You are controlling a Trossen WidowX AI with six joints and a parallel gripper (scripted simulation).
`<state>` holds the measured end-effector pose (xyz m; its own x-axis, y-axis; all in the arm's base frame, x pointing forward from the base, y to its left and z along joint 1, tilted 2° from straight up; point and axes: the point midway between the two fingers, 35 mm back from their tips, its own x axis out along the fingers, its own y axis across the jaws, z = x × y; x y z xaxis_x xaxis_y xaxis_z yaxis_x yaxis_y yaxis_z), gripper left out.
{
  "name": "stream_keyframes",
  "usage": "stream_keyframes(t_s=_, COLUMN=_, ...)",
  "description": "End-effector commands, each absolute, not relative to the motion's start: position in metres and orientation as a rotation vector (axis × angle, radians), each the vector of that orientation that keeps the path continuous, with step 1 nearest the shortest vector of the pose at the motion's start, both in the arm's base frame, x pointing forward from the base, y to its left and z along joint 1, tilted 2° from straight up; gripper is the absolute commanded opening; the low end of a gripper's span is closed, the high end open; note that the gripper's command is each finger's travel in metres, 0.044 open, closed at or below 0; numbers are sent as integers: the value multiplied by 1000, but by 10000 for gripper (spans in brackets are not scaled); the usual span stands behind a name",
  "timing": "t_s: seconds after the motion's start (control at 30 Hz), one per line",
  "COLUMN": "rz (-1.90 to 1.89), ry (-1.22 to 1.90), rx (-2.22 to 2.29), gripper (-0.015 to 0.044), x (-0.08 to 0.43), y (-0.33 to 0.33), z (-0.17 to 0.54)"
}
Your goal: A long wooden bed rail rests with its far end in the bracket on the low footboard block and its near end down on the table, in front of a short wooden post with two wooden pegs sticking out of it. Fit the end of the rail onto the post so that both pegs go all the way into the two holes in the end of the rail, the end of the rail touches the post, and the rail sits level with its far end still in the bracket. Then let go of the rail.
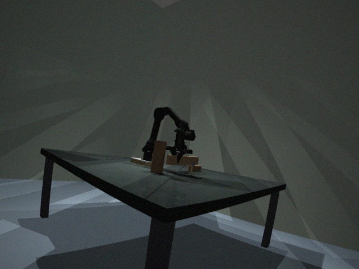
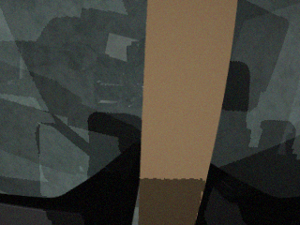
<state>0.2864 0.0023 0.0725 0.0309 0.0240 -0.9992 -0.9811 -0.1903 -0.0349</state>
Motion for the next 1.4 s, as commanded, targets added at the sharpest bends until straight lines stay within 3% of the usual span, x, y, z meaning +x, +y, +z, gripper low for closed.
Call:
stream_keyframes(t_s=0.0, rz=1330, ry=1065, rx=-1342, gripper=0, x=286, y=3, z=71)
stream_keyframes(t_s=1.37, rz=1331, ry=1065, rx=-1342, gripper=0, x=284, y=3, z=69)
